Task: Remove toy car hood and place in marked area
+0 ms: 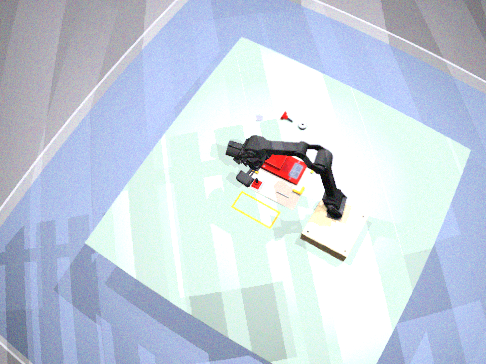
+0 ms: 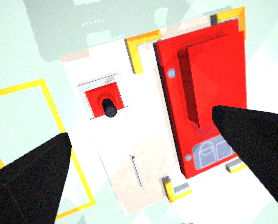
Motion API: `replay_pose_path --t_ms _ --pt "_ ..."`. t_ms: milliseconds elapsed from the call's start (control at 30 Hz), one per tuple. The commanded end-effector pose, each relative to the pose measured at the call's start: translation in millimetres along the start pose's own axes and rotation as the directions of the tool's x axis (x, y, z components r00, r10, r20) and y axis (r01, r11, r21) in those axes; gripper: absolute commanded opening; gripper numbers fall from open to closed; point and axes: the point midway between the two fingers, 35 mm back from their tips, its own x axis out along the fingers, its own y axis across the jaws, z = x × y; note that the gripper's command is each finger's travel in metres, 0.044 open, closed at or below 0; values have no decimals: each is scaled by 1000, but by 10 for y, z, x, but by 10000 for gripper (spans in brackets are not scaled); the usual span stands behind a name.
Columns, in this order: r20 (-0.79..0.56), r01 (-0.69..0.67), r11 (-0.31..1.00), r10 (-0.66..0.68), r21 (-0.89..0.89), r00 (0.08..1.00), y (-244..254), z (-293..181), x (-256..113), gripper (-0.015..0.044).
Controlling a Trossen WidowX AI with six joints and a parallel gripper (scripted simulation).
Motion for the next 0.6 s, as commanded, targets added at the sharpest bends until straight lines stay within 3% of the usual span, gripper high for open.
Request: replay_pose_path --t_ms 0,333,567 --pt "-30 -39 999 38 -33 999 -297 -8 112 440" --pt "-55 -151 983 146 -109 988 -1145 -79 366 440" --pt "-54 -158 981 153 -114 987 -1200 -85 381 440"
